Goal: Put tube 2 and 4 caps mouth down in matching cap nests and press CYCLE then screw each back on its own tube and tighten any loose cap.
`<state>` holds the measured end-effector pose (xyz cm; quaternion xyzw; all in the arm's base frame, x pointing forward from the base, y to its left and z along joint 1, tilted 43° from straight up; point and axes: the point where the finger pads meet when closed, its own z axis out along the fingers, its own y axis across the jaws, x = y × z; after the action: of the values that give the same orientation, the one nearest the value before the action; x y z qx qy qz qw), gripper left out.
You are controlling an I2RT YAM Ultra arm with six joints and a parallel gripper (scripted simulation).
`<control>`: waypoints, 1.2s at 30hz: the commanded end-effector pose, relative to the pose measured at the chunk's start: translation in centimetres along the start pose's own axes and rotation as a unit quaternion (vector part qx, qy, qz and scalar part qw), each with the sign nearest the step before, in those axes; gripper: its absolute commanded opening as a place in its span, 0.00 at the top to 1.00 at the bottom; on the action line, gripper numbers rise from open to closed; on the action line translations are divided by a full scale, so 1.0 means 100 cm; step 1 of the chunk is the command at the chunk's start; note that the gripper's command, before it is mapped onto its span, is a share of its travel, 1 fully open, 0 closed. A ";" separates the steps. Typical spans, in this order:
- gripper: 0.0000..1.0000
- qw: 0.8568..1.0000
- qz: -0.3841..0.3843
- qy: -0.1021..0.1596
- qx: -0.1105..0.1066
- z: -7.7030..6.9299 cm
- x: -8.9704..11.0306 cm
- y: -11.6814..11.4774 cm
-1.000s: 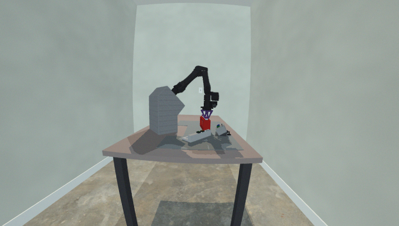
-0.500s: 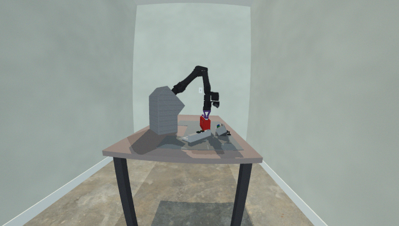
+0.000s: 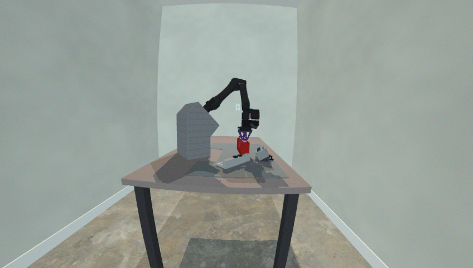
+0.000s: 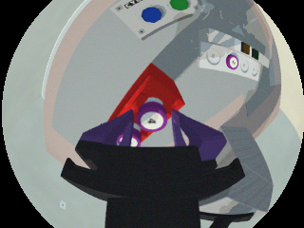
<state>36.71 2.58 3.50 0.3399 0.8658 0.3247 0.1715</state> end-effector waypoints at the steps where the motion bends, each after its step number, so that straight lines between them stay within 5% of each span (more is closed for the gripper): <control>1: 0.51 0.996 0.089 -0.004 -0.002 -0.002 -0.002 0.001; 6: 0.51 0.975 0.223 -0.004 -0.002 -0.002 -0.002 0.001; 14: 0.51 0.909 0.418 -0.003 -0.003 -0.002 -0.002 0.002; 21: 0.51 0.909 0.418 -0.003 -0.003 -0.002 -0.001 0.002; 22: 1.00 0.909 0.418 -0.003 -0.003 -0.002 -0.001 0.002; 36: 1.00 0.909 0.418 -0.003 -0.003 -0.002 -0.001 0.002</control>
<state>36.71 2.63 3.52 0.6707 0.6447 0.3662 0.0204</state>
